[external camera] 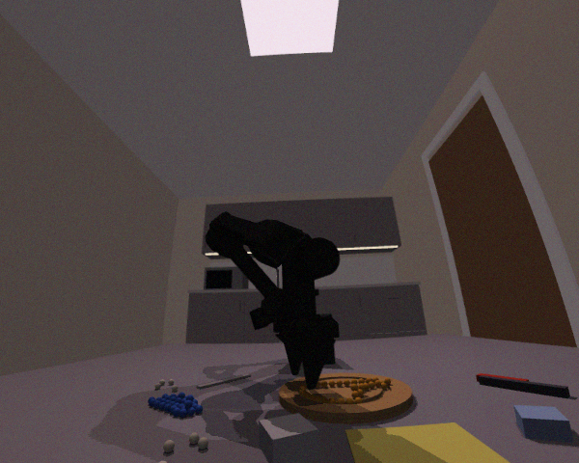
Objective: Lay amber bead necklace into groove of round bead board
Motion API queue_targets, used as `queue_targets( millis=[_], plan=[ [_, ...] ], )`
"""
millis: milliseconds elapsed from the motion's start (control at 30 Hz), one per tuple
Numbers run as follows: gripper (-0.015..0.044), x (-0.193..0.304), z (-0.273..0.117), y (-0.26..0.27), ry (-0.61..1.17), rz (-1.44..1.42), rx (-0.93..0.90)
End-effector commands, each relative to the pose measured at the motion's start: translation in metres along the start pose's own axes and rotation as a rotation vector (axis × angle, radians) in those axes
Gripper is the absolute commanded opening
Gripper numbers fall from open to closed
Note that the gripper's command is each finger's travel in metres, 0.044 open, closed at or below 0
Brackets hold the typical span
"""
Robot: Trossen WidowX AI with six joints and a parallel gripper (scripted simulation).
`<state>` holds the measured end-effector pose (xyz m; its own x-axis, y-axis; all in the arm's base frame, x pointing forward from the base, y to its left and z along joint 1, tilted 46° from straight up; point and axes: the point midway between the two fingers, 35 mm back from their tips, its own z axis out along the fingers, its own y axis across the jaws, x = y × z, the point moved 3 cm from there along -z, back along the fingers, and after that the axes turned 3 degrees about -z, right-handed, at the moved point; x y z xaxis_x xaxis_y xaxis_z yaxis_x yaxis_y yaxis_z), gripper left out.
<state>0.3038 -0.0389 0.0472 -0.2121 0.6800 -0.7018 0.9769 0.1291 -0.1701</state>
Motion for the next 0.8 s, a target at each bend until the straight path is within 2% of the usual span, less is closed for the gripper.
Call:
queue_targets(
  millis=[0,67,133,467,633,767],
  plan=[
    [0.044,0.0,0.0,0.0,-0.001,0.007,0.0],
    [0.044,0.0,0.0,0.0,-0.001,0.007,0.0],
    [0.0387,0.0,-0.001,0.0,-0.001,-0.062,0.0],
    [0.0125,0.004,-0.013,0.003,0.0,-1.087,-0.001],
    [0.012,0.006,-0.019,0.004,0.0,-1.586,-0.002],
    [0.012,0.007,-0.022,0.004,0.0,-1.797,-0.002]
  ],
)
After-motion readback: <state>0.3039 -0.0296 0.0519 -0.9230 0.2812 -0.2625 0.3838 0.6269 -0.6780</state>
